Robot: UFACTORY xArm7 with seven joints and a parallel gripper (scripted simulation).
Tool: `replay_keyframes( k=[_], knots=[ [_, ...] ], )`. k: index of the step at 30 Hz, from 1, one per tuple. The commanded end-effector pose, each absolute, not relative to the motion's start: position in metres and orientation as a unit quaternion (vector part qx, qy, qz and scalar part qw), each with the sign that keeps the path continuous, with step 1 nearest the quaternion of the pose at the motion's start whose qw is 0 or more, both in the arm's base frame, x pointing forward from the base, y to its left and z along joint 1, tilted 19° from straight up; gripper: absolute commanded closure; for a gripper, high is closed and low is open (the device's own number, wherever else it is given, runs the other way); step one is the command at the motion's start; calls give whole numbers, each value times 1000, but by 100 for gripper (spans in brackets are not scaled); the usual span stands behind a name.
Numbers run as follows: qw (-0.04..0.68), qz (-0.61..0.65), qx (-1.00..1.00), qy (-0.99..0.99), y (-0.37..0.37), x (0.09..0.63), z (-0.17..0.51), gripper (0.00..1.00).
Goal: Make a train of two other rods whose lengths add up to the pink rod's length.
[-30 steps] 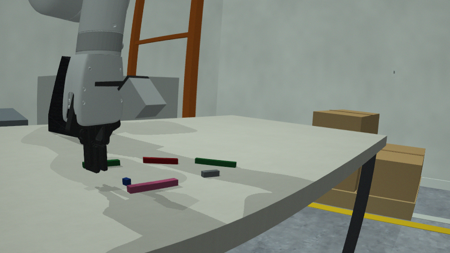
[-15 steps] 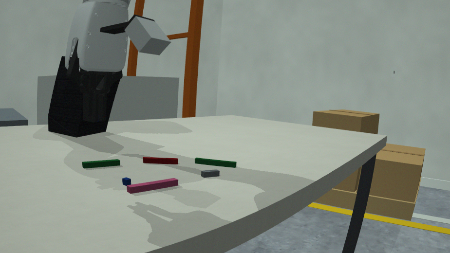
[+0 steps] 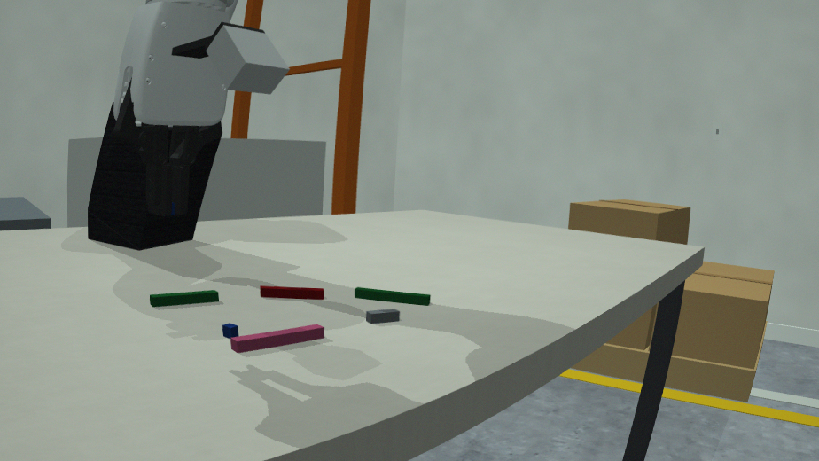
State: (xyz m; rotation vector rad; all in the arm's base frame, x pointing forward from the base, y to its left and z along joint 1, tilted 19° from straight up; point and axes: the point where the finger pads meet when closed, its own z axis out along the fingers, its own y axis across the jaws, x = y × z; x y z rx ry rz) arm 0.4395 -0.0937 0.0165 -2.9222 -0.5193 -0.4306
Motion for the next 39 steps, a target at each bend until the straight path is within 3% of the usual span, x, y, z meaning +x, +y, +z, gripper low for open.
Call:
replay_keyframes(
  k=[1,11,39],
  knots=[
    [76,-142,-981,-108,-97,431,15,96],
    [97,-129,-986,36,-100,409,9,96],
    [96,-129,-986,37,-95,416,-14,96]
  ],
)
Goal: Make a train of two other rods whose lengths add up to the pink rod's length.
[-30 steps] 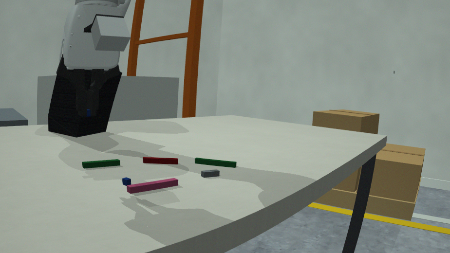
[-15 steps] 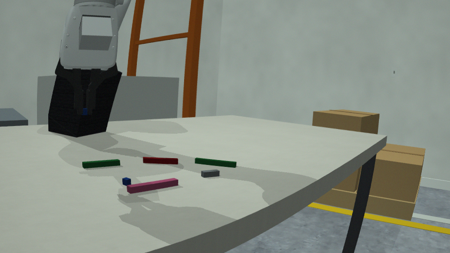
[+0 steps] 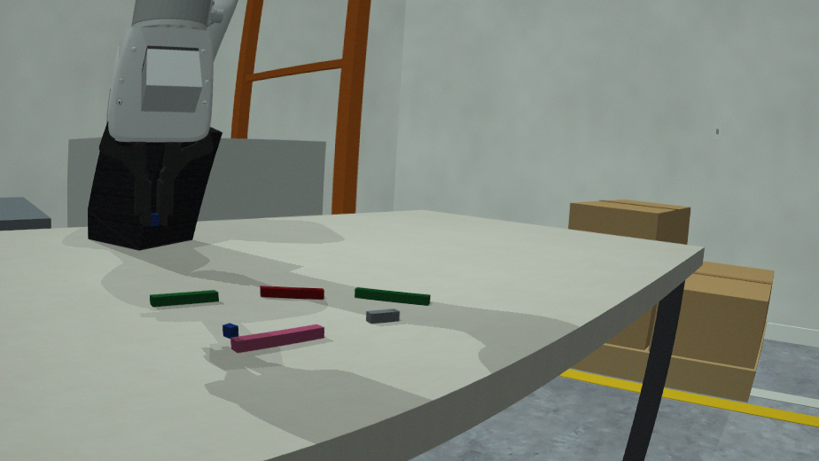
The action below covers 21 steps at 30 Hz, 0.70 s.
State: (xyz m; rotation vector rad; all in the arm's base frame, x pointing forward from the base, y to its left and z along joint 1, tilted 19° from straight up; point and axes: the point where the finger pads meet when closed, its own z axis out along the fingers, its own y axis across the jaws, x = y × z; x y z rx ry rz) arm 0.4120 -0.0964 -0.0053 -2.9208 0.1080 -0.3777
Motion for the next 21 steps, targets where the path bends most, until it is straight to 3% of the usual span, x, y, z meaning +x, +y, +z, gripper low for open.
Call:
replay_keyframes(
  k=[1,21],
  knots=[
    [96,-129,-986,37,-94,417,-18,96],
    [96,-129,-986,37,-83,432,-74,96]
  ],
)
